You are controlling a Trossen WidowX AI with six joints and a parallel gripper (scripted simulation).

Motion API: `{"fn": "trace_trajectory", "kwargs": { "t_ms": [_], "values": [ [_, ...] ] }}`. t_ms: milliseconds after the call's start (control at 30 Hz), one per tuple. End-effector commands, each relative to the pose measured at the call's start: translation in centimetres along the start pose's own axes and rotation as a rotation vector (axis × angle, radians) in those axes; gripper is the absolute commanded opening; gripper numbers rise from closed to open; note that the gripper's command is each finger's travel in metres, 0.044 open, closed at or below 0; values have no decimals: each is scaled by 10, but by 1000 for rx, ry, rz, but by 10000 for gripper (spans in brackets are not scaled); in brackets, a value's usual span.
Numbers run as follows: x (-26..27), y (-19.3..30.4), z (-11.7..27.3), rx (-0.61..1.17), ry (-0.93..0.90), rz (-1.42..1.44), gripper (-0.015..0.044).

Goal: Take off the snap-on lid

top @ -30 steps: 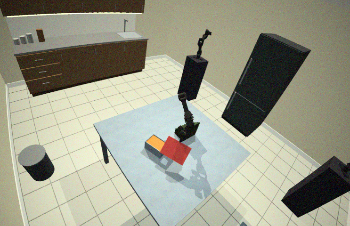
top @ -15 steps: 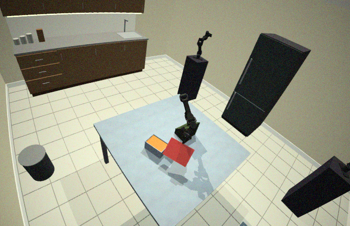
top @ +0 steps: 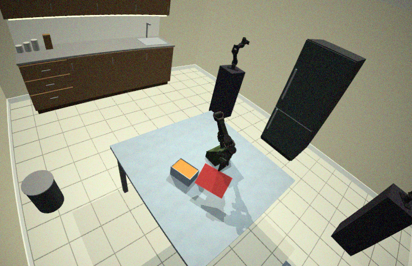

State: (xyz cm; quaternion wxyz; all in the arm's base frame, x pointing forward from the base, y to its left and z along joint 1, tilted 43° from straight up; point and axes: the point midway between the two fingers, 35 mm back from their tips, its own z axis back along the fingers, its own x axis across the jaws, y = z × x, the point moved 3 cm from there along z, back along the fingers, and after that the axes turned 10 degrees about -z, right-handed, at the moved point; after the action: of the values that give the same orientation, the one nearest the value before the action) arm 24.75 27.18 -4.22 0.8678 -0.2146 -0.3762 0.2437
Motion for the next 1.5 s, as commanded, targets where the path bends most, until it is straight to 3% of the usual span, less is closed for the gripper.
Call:
{"fn": "trace_trajectory", "kwargs": {
  "t_ms": [0, 867, 1467],
  "values": [
    [2, 9, 3, 0, -14, -11, 0],
    [-10, 59, 8, 3, -14, -14, 0],
    [-24, 53, -3, 3, -14, -13, 0]
  ]
}}
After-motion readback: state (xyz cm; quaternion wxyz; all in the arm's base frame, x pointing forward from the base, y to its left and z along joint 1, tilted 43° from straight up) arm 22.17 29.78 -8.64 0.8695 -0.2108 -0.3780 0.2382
